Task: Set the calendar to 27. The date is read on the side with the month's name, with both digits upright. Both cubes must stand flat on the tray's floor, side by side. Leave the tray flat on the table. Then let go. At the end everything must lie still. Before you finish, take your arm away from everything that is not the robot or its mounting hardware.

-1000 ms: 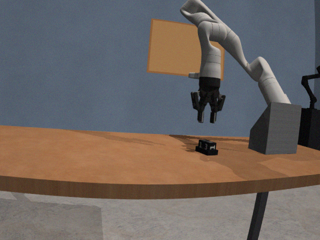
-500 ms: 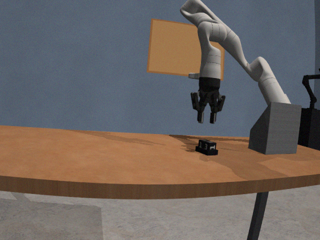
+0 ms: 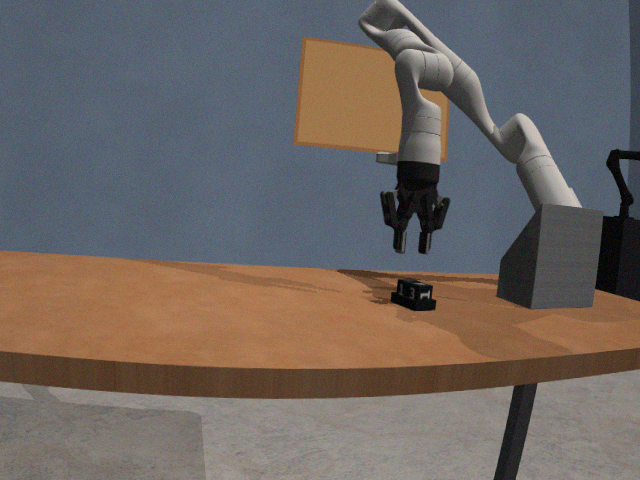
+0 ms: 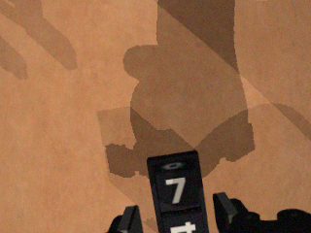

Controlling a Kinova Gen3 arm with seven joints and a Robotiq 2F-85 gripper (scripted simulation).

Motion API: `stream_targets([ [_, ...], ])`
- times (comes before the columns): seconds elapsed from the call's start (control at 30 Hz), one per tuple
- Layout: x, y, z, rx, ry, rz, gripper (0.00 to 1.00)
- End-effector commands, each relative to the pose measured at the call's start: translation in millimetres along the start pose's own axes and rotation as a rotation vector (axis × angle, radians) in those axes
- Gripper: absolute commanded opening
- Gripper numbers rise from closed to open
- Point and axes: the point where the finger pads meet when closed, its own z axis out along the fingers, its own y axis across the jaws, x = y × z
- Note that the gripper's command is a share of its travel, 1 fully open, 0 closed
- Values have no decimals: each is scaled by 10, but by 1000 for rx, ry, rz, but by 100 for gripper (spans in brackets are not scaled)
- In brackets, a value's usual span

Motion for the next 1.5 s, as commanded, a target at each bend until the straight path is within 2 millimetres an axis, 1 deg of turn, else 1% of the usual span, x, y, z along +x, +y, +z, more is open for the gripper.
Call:
stream_targets([
  [0.0,-3,14,48,-4,1,-2,48],
  [0.67,-3,15,311,-4,1,-2,48],
  [1.07,-3,16,376,-4,1,-2,48],
  [1.47,-3,16,382,-4,1,-2,48],
])
